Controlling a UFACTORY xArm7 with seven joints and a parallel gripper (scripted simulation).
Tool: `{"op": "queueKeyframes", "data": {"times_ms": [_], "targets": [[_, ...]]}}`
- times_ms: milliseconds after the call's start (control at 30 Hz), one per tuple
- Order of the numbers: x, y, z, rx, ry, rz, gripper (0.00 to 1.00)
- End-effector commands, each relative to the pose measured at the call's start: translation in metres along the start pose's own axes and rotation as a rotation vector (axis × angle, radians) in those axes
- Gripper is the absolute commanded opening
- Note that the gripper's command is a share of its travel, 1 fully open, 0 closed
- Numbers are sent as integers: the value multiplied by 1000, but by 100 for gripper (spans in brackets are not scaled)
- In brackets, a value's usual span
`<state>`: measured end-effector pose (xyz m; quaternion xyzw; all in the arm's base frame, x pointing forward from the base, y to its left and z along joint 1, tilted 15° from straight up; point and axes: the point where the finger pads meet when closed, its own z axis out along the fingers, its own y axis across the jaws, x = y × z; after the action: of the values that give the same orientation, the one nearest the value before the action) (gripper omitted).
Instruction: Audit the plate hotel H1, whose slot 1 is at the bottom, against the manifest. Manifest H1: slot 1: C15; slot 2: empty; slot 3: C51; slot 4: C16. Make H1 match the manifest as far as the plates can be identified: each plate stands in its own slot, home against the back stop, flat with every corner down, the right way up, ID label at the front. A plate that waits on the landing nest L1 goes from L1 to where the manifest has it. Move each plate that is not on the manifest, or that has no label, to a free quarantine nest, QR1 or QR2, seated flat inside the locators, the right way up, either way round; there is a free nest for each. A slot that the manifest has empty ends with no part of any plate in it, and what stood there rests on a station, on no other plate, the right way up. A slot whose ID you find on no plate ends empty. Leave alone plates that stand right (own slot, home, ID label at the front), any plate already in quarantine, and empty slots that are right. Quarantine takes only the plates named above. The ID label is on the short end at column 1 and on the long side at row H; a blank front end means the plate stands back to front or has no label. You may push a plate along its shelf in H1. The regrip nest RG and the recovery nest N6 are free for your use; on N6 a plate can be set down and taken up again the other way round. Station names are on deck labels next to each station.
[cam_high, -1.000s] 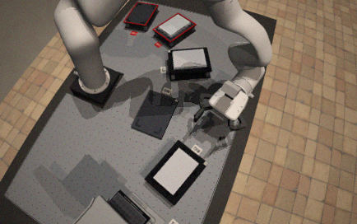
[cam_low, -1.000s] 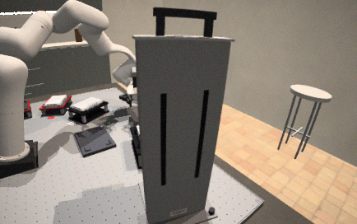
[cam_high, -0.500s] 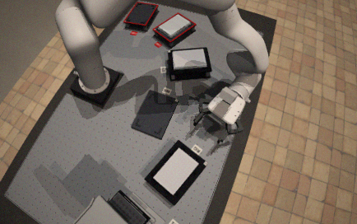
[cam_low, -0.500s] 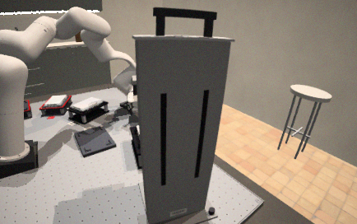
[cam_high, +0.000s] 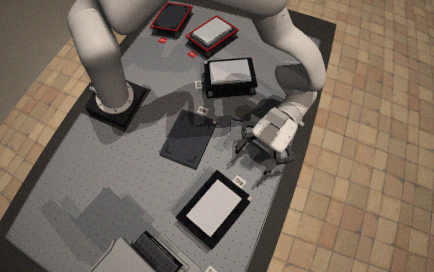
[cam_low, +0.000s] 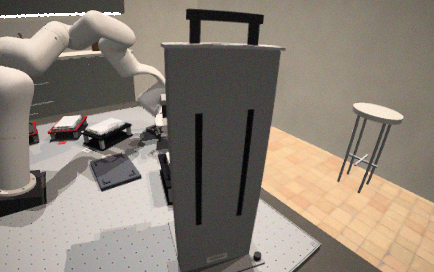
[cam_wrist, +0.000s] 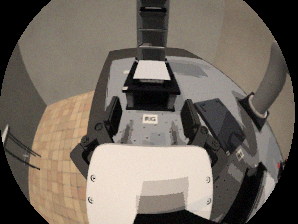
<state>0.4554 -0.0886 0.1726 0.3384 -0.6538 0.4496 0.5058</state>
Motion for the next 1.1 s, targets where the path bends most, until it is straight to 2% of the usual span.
{"op": "queueKeyframes", "data": {"times_ms": [0, 167, 1067], "targets": [[1, -1, 0, 0, -2, 3, 100], [1, -1, 0, 0, -1, 3, 100], [1, -1, 41, -1, -1, 3, 100]]}}
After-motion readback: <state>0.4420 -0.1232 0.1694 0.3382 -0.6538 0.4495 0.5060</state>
